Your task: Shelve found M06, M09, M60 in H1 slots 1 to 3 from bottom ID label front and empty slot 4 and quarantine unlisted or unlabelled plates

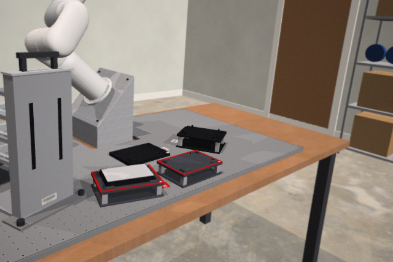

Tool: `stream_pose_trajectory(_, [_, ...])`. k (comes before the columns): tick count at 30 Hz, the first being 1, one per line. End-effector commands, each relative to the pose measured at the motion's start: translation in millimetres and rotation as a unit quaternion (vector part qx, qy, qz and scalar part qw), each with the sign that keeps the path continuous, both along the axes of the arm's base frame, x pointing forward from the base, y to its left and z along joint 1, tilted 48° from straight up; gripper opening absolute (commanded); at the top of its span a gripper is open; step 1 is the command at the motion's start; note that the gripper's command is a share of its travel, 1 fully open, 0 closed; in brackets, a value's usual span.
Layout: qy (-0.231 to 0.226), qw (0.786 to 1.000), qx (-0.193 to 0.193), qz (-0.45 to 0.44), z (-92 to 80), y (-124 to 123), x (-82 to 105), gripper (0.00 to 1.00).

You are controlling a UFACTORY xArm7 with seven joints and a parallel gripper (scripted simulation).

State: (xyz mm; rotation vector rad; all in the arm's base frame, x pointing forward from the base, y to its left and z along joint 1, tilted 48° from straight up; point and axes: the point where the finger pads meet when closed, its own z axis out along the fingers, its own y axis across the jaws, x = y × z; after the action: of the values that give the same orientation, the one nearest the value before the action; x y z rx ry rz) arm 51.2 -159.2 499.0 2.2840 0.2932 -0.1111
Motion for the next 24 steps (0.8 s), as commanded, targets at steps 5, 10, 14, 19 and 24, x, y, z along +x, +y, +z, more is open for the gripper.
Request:
stream_pose_trajectory(5, [0.000,1.000,-0.002,0.000,-5.7,-7.8,0.3,1.00])
stream_pose_trajectory(10, [0.000,1.000,-0.002,0.000,-11.2,-14.1,0.5,1.00])
stream_pose_trajectory(14, [0.000,1.000,-0.002,0.000,-15.6,-19.1,0.6,1.00])
stream_pose_trajectory(19, [0.000,1.000,-0.002,0.000,-18.9,-22.8,0.7,1.00])
stream_pose_trajectory(24, [0.000,1.000,-0.002,0.000,-24.5,-29.0,0.8,1.00])
